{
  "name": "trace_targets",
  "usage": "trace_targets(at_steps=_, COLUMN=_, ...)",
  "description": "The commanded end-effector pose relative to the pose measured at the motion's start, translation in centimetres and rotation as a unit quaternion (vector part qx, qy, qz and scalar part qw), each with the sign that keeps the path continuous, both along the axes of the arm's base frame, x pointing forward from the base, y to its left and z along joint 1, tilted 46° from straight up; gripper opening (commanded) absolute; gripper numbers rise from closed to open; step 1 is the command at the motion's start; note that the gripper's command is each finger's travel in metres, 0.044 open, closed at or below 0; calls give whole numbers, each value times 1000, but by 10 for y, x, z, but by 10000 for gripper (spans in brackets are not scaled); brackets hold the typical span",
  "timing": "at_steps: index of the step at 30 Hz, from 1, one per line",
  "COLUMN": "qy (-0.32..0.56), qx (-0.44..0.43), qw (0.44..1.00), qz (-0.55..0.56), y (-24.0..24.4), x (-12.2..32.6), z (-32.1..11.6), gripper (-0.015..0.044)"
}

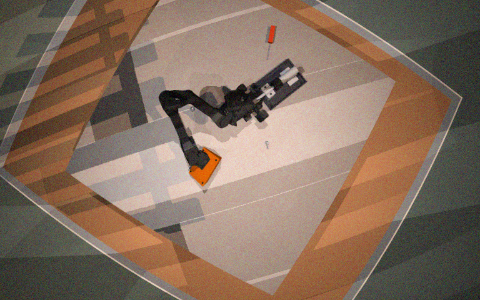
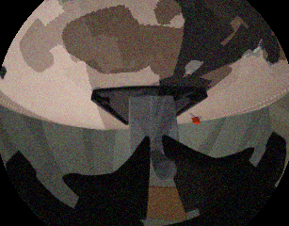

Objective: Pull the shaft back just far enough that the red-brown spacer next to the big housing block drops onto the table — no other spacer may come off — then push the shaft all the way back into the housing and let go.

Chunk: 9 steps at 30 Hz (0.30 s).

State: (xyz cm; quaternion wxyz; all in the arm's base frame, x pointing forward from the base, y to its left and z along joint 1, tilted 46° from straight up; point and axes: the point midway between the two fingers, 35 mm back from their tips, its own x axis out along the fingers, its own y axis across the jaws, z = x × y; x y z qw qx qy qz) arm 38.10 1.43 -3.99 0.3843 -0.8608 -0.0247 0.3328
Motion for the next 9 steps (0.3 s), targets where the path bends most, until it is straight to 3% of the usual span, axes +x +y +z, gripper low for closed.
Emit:
trace_targets(at_steps=1, qy=0, qx=0, qw=1000, qz=0, y=0, x=0, z=0, gripper=157)
trace_targets(at_steps=9, qy=0, qx=-1, qw=1000, qz=-1, y=-2, x=-4, z=3, gripper=367)
